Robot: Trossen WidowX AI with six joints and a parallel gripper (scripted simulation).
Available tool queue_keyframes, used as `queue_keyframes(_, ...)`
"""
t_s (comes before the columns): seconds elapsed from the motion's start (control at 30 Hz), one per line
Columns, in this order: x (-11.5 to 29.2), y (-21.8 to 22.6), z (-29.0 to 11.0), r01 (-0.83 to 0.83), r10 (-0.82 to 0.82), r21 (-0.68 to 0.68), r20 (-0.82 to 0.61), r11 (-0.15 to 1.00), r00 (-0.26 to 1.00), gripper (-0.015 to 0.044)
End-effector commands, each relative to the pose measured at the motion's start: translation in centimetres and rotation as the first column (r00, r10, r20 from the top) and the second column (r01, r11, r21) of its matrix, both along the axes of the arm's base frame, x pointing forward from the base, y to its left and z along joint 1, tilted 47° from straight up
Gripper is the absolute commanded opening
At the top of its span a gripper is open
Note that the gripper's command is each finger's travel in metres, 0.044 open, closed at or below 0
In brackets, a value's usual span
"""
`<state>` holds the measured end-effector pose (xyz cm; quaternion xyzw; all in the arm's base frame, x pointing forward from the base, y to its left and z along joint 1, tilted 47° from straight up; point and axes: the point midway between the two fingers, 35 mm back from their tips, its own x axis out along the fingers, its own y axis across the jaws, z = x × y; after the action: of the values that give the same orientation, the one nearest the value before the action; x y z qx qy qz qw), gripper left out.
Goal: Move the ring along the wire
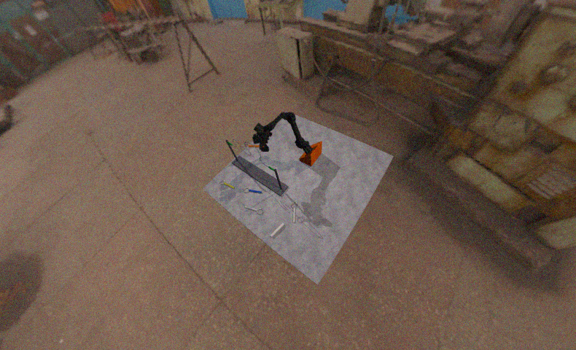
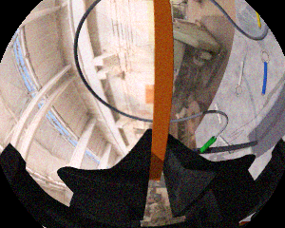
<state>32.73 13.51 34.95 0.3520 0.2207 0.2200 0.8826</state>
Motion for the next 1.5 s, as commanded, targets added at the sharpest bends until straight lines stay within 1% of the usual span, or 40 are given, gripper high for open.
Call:
queue_keyframes(0.0,0.0,-0.1,0.0,0.002,-0.001,-0.055,0.011,0.999,1.0,-0.015)
queue_keyframes(0.73,0.2,-0.7,-0.4,0.018,-0.003,-0.321,0.048,0.947,0.999,-0.015)
queue_keyframes(1.47,0.3,-1.5,-0.6,0.043,0.006,-0.562,0.085,0.826,0.996,-0.015)
